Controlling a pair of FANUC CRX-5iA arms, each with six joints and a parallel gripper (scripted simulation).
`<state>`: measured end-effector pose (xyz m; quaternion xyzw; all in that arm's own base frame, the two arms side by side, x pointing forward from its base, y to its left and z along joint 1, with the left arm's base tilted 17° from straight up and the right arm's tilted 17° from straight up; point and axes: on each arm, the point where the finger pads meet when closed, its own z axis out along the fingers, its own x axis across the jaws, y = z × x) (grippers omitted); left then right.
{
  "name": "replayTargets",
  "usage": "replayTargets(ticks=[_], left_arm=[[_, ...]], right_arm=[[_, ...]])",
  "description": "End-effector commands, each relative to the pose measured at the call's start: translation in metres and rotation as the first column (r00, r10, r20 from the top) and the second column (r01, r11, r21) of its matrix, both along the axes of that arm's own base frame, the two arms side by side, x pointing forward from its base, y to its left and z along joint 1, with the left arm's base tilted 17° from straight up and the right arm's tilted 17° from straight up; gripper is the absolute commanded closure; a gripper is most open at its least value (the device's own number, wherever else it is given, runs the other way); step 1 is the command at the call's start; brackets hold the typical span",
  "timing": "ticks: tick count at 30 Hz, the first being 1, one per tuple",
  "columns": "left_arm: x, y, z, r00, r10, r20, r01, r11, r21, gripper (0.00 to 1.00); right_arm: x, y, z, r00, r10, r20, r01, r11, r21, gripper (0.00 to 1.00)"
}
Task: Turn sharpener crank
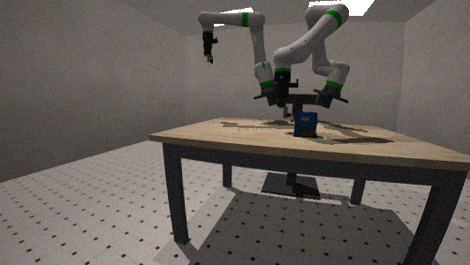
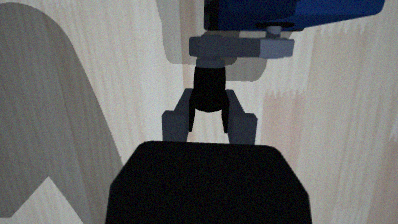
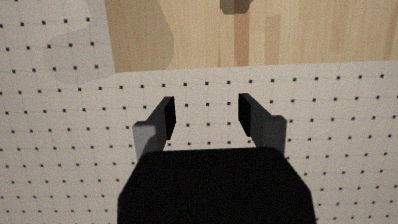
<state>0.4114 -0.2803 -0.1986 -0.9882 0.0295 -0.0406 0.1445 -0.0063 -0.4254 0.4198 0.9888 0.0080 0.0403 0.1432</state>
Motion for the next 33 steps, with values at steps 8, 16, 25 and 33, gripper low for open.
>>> replayTargets(ticks=[8, 16, 25, 33], left_arm=[[0.005, -0.004, 0.009, 1.0, 0.0, 0.001, 0.0, 1.0, -0.002, 1.0], [0.011, -0.006, 0.017, 1.0, 0.0, 0.001, 0.0, 1.0, -0.002, 1.0], [0.017, -0.008, 0.021, 1.0, 0.0, 0.001, 0.0, 1.0, -0.002, 1.0], [0.018, -0.008, 0.022, 1.0, 0.0, 0.001, 0.0, 1.0, -0.002, 1.0]], right_arm=[[0.0, 0.0, 0.001, 1.0, 0.0, 0.0, 0.0, 1.0, -0.002, 0.0], [0.0, 0.0, 0.001, 1.0, 0.0, 0.0, 0.0, 1.0, -0.002, 0.0], [0.0, 0.0, 0.001, 1.0, 0.0, 0.0, 0.0, 1.0, -0.002, 0.0], [0.0, 0.0, 0.001, 1.0, 0.0, 0.0, 0.0, 1.0, -0.002, 0.0]])
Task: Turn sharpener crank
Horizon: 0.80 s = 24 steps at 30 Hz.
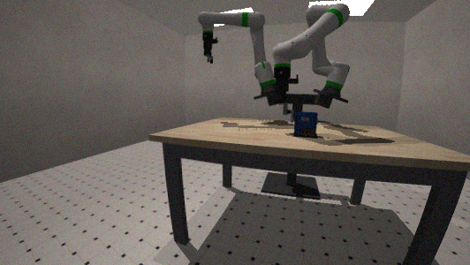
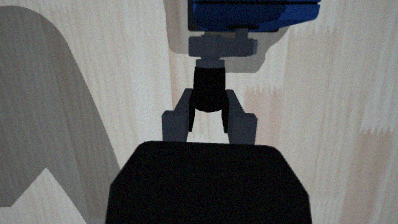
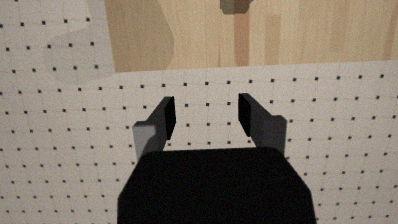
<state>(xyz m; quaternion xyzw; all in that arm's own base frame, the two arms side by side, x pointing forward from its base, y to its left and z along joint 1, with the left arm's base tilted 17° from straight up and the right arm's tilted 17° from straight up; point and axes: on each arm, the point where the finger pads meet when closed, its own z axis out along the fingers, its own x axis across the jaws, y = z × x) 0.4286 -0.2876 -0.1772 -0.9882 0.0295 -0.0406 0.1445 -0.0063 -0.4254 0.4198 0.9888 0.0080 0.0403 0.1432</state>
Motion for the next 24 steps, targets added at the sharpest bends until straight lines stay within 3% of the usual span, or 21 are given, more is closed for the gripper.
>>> replayTargets(ticks=[1, 13, 14, 24], left_arm=[[0.0006, -0.0009, 0.0008, 1.0, 0.0, 0.001, 0.0, 1.0, -0.002, 1.0], [0.0006, -0.0009, 0.0008, 1.0, 0.0, 0.001, 0.0, 1.0, -0.002, 1.0], [0.0006, -0.0009, 0.0008, 1.0, 0.0, 0.001, 0.0, 1.0, -0.002, 0.03], [0.0006, -0.0009, 0.0008, 1.0, 0.0, 0.001, 0.0, 1.0, -0.002, 0.03]], right_arm=[[-0.0003, 0.0, 0.001, 1.0, 0.0, 0.0, 0.0, 1.0, -0.002, 0.0], [-0.0003, 0.0, 0.001, 1.0, 0.0, 0.0, 0.0, 1.0, -0.002, 0.0], [-0.0003, 0.0, 0.001, 1.0, 0.0, 0.0, 0.0, 1.0, -0.002, 0.0], [-0.0003, 0.0, 0.001, 1.0, 0.0, 0.0, 0.0, 1.0, -0.002, 0.0]])
